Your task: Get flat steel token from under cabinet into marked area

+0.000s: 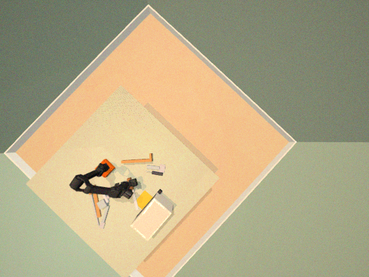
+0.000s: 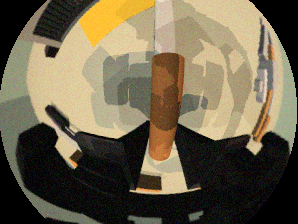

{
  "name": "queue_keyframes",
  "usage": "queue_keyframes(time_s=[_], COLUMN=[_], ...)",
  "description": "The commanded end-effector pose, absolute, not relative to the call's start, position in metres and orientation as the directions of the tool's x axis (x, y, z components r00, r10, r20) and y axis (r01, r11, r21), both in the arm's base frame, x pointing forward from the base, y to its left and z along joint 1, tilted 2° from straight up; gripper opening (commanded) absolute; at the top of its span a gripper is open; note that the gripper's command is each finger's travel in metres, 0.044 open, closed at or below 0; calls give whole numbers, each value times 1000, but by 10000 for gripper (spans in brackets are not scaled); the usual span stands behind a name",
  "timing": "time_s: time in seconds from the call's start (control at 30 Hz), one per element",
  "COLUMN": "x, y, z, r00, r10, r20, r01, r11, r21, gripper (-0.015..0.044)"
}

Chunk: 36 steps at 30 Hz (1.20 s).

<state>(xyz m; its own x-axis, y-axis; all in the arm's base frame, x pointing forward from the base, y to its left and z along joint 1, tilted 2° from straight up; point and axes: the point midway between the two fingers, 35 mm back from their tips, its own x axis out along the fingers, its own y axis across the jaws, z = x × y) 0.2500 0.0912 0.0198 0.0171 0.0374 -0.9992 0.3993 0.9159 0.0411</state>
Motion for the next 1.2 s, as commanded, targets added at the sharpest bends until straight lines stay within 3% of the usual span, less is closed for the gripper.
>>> queue_keyframes(time_s=[0.0,1.17], x=[252,259], y=[87,51], z=[20,19], r00=[19,20], r10=[36,32], r20=[-999,-999], r01=[397,397], r11=[917,917], r21=[41,37], gripper=[0,0])
